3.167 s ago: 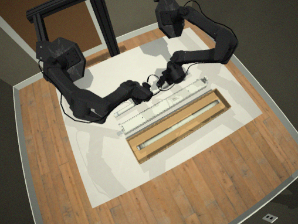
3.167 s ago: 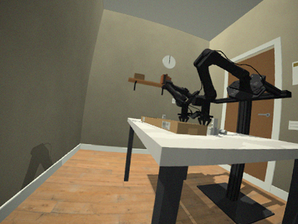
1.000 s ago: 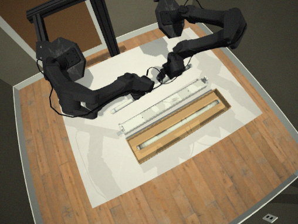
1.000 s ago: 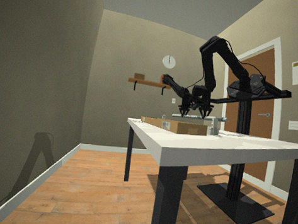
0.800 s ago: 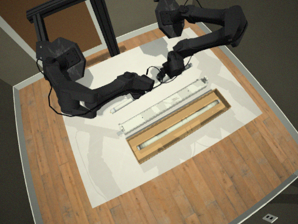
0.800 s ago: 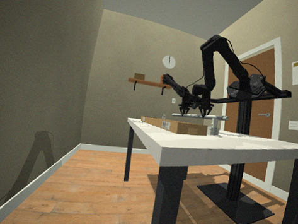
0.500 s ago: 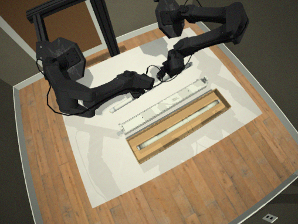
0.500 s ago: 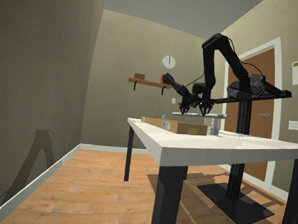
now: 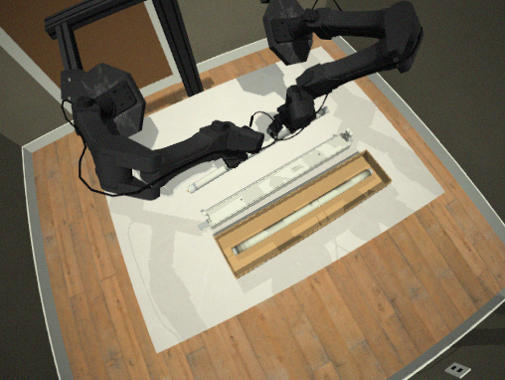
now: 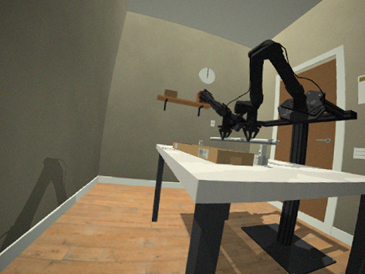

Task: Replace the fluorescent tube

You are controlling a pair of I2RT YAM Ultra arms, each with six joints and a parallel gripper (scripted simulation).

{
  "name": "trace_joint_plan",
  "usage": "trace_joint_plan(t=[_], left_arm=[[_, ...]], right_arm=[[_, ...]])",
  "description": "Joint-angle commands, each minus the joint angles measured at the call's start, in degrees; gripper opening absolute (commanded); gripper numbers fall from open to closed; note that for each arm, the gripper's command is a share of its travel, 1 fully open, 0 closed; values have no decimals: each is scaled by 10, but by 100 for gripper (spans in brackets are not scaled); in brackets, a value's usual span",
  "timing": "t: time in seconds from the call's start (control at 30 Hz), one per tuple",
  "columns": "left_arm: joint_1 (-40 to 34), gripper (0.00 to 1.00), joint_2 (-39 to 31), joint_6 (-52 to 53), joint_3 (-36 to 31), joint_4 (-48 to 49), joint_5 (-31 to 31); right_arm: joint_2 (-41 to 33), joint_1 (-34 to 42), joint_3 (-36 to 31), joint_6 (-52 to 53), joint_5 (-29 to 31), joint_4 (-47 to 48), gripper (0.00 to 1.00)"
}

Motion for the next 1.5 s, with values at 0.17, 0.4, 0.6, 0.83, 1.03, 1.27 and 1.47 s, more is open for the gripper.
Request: trace_joint_plan(t=[0.17,0.4,0.6,0.83,1.03,1.27,1.47], left_arm=[[-15,11,-7,2,17,11,24],[-15,11,8,-5,16,12,23],[-13,11,-17,5,15,12,27],[-6,11,-19,6,17,5,29],[-5,11,-23,15,23,-8,30],[2,11,-29,25,33,-27,33],[6,11,-34,25,40,-23,34]], right_arm=[[-2,12,-12,-10,-20,15,11],[4,12,-14,-11,-20,17,11],[-1,11,11,-11,-26,-8,11],[-4,-1,17,-12,-28,-13,11],[-6,8,25,-12,-29,-21,11],[-2,3,39,-15,-29,-33,11],[5,-1,48,-16,-29,-32,11]])
